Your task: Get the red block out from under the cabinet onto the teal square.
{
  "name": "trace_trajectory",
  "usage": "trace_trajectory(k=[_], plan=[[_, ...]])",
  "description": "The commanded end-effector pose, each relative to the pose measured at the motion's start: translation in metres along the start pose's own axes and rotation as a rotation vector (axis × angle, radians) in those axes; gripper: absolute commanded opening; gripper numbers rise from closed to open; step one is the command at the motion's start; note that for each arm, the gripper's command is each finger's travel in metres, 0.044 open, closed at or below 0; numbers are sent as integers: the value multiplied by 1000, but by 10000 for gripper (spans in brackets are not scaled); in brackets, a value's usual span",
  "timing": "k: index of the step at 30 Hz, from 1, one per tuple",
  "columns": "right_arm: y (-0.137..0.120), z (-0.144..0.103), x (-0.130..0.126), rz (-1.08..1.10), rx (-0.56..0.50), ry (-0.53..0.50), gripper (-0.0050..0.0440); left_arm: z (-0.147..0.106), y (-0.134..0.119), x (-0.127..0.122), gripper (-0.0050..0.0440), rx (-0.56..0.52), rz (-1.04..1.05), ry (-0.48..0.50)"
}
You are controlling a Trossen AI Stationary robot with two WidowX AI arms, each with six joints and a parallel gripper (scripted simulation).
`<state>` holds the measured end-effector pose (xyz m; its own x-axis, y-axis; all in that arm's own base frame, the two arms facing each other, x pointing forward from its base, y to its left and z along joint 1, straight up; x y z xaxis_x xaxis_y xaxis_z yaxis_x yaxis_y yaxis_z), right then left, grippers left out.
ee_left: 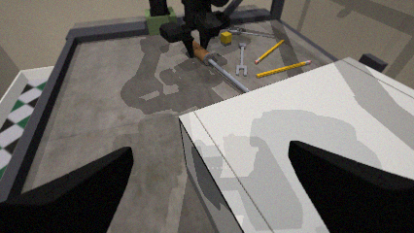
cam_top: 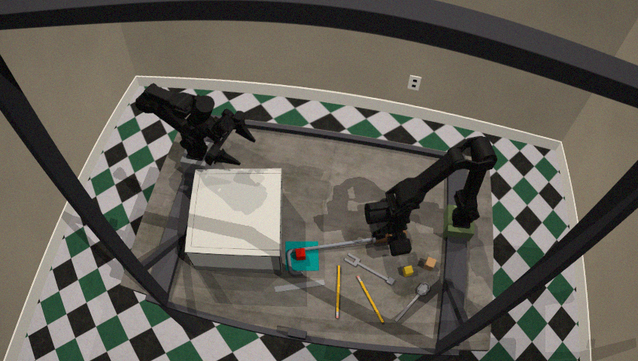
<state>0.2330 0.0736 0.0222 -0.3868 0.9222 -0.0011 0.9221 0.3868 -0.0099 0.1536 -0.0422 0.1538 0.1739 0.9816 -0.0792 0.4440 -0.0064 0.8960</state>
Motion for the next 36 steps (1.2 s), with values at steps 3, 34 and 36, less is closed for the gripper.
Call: trace_trajectory(k=[3, 34, 36], plan=[[10, -13, 0, -15, -47, 0, 310, -2, 4, -1, 440, -8, -1, -1], [63, -109, -2, -22, -118, -3, 440, -2, 4, -1, 440, -8, -1, -1], [88, -112, -4, -24, -157, -6, 440, -2, 4, -1, 440, -8, -1, -1]])
Point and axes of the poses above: on each arm, the point midway between the two fingers, 35 mm back from their tips, its own z axis out along the fingers, its own x axis across the jaws, y = z × x, the point moved 4 cm from there along -z, back along the fingers, and after that the axes turned 5 degrees about -z, right-handed, at the moved point
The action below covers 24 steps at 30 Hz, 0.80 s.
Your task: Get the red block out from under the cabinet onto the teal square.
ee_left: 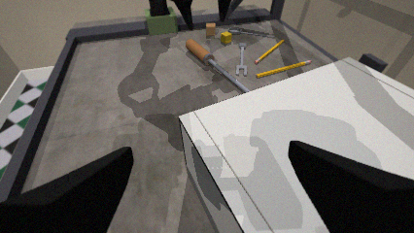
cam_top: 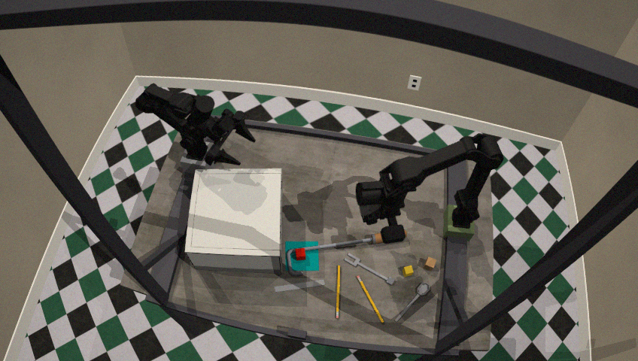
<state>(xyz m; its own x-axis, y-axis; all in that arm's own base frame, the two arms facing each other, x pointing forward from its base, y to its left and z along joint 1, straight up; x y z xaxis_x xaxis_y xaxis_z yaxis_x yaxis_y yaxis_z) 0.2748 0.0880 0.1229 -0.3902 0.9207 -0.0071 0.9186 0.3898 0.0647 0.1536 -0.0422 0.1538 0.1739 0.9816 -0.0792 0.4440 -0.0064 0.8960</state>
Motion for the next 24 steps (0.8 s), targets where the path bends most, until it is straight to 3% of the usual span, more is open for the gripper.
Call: trace_trajectory(k=[1, 5, 7, 17, 24], plan=[[57, -8, -2, -21, -100, -2, 440, -2, 4, -1, 440, -8, -1, -1], [100, -10, -5, -24, -167, -7, 440, -2, 4, -1, 440, -8, -1, -1], [100, -10, -5, -24, -167, -7, 440, -2, 4, -1, 440, -8, -1, -1], [179, -14, -10, -30, -287, -17, 440, -2, 4, -1, 440, -8, -1, -1], [198, -15, -12, -31, -316, -19, 440, -2, 4, -1, 440, -8, -1, -1]])
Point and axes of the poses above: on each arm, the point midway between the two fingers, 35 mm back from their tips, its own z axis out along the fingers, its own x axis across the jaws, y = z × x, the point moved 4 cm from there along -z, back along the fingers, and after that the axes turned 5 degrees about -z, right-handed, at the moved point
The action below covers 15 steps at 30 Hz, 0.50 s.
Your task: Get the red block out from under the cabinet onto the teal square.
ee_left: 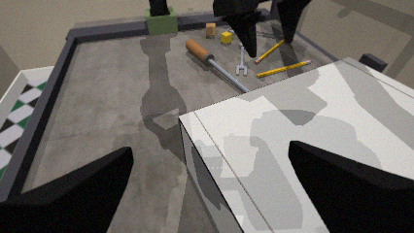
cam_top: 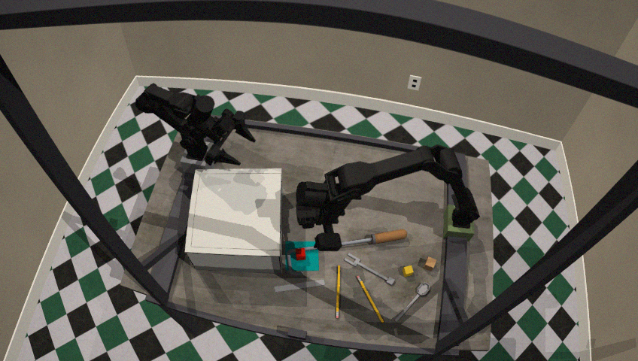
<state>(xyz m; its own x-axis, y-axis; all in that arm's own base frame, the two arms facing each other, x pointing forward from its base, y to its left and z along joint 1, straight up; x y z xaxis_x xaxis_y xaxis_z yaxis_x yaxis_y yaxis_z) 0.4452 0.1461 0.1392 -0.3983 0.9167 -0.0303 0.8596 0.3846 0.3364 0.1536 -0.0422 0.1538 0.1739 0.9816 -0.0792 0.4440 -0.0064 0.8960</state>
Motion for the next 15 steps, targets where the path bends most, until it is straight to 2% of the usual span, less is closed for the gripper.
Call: trace_trajectory(k=[1, 15], plan=[[22, -4, 1, -17, -41, 3, 440, -2, 4, -1, 440, -8, -1, -1], [25, -4, 1, -17, -47, 3, 440, -2, 4, -1, 440, -8, -1, -1]])
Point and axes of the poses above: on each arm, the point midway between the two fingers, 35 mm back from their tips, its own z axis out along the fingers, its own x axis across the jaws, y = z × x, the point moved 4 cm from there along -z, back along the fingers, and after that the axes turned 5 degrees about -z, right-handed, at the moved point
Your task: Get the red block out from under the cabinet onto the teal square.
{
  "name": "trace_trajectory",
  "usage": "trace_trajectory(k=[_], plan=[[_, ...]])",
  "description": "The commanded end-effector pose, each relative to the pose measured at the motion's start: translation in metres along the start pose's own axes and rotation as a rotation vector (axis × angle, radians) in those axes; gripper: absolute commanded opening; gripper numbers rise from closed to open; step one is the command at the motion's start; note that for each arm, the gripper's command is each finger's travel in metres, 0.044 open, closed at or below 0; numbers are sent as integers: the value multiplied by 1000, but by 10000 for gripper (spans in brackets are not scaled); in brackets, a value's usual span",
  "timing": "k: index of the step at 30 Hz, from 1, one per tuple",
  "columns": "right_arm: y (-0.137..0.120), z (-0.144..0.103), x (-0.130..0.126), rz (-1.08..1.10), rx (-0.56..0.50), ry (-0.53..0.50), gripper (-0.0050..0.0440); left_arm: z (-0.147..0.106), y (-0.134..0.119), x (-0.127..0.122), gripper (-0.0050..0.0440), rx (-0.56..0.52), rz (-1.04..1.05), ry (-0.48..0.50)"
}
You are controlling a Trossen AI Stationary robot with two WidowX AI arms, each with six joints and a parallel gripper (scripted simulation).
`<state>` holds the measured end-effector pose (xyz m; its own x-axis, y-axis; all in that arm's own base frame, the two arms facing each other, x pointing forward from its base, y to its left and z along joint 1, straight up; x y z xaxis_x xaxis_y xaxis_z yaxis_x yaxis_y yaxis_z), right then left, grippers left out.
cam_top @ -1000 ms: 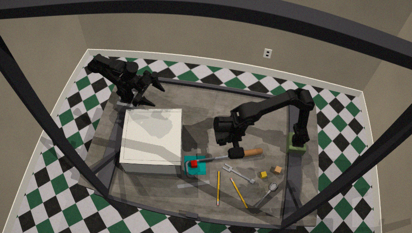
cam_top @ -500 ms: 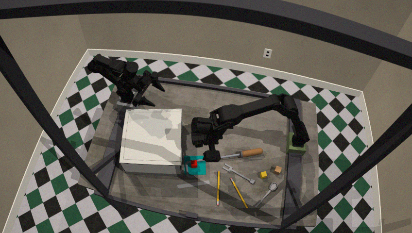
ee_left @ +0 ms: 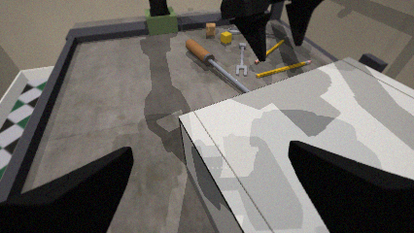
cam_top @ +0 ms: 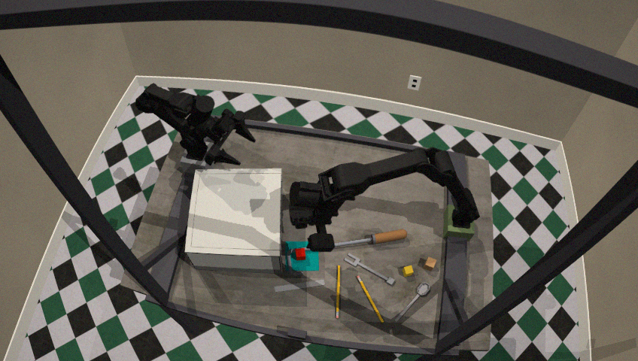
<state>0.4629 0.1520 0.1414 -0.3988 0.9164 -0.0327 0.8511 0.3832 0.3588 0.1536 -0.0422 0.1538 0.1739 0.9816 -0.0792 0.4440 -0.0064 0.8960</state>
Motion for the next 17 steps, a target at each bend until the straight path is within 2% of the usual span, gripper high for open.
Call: trace_trajectory(k=[1, 17], plan=[[7, -8, 2, -16, -23, 5, 440, -2, 4, -1, 440, -8, -1, -1], [5, -10, 2, -10, -22, 3, 440, -2, 4, -1, 440, -8, -1, -1]])
Point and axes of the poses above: on each arm, the point midway between the two fingers, 35 mm back from their tips, its own z axis out along the fingers, its own x axis across the jaws, y = z × x, the point moved 4 cm from there along -z, back along the fingers, and after that the axes turned 5 degrees about -z, right-handed, at the moved point
